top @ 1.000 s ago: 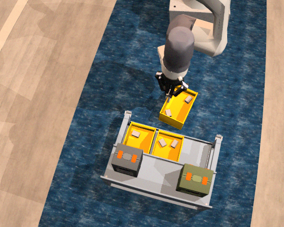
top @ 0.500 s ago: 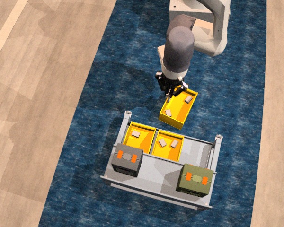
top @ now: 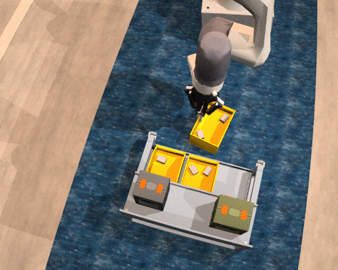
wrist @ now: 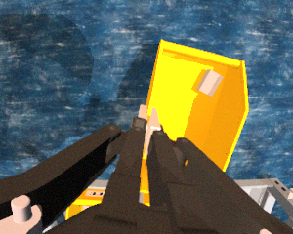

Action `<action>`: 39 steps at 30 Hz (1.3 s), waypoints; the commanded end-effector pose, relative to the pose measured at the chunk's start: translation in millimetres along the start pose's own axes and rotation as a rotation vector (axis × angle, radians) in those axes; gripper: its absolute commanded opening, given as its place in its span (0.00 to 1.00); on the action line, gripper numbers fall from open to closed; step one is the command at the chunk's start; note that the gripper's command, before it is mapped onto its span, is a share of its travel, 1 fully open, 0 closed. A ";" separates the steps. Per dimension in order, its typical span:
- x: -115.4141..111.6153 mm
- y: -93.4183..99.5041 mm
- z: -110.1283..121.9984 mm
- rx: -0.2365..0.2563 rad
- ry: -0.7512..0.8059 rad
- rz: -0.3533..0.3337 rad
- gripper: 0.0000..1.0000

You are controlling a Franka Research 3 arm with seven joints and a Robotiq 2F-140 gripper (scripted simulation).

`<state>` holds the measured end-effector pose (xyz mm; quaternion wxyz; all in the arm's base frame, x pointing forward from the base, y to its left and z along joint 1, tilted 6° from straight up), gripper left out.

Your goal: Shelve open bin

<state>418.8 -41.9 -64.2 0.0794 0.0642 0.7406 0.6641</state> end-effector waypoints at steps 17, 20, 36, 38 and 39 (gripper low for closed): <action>-0.5 10.5 1.3 -0.001 0.009 -0.002 0.00; -0.5 14.0 1.3 -0.001 0.009 -0.002 0.00; -0.5 29.9 1.2 -0.001 0.009 -0.002 0.00; -0.5 31.5 1.2 -0.001 0.009 -0.002 0.00; -0.5 32.2 1.2 -0.001 0.009 -0.002 0.00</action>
Point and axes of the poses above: the point where the finger pads meet when closed, its own y axis back along the fingers, its own z axis across the jaws, x = y × z, the point moved 7 cm from there along y, back along the fingers, and after that the axes turned 1 degree about y, right-handed, at the moved point
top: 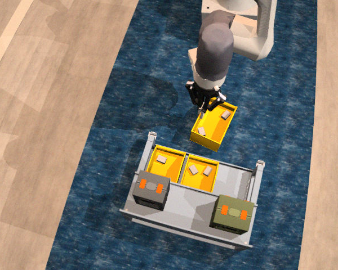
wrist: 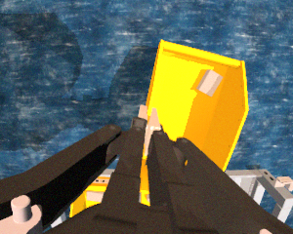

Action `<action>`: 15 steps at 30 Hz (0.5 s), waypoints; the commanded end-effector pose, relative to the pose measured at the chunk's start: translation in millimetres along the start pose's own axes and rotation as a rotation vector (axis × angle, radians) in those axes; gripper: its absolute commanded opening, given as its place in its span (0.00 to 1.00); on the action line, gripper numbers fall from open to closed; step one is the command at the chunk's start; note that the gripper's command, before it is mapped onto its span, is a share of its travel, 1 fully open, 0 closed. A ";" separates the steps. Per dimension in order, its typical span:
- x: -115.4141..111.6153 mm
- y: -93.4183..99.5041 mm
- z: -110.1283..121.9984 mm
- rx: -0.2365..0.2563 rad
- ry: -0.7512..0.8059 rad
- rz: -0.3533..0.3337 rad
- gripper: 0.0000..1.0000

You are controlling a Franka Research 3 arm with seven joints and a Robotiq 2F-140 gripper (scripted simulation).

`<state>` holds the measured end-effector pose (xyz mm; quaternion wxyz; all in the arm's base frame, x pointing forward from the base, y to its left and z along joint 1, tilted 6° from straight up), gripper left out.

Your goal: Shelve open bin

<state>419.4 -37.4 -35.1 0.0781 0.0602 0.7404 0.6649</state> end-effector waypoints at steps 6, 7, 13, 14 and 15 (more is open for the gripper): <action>0.1 5.5 -0.2 0.001 0.002 0.002 0.00; 0.1 5.7 -0.2 0.001 0.002 0.002 0.00; 0.1 6.1 -0.2 0.001 0.002 0.002 0.00; 0.1 6.1 -0.2 0.001 0.002 0.002 0.00; 0.1 6.1 -0.2 0.001 0.002 0.002 0.00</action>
Point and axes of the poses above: the point where the finger pads meet when closed, its own y axis back along the fingers, its own z axis across the jaws, x = y × z, the point moved 7 cm from there along y, back along the fingers, and after that the axes turned 1 degree about y, right-handed, at the moved point
